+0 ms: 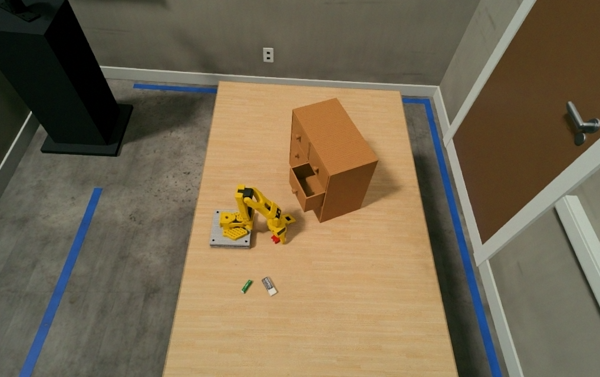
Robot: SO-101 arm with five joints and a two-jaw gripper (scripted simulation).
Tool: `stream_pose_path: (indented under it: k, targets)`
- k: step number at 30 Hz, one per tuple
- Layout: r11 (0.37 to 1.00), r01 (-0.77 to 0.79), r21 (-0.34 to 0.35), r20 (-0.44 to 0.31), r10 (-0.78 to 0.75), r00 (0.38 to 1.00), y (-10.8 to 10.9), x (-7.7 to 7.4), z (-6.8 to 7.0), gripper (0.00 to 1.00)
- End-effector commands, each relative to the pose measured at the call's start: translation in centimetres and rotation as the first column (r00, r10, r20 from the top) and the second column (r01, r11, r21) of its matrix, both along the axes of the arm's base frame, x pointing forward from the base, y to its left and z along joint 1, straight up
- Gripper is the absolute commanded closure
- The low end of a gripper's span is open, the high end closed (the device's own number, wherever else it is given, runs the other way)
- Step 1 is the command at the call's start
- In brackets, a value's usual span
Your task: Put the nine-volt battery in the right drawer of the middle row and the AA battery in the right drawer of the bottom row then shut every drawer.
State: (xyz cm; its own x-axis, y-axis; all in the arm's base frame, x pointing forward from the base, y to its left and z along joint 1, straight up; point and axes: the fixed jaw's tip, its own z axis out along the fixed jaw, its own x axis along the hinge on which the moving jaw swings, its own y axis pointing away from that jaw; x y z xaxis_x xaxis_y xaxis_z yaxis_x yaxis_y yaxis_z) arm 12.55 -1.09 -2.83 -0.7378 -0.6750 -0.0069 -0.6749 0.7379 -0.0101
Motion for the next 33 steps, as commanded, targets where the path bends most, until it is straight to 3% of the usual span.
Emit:
stream_pose_path:
  k: [1, 33]
  targets:
    - [1.0, 0.003, 0.003, -0.012, -0.003, 1.0, 0.07, -0.34, -0.17, 0.72]
    - [1.0, 0.003, 0.003, -0.012, -0.003, 1.0, 0.07, -0.34, -0.17, 0.9]
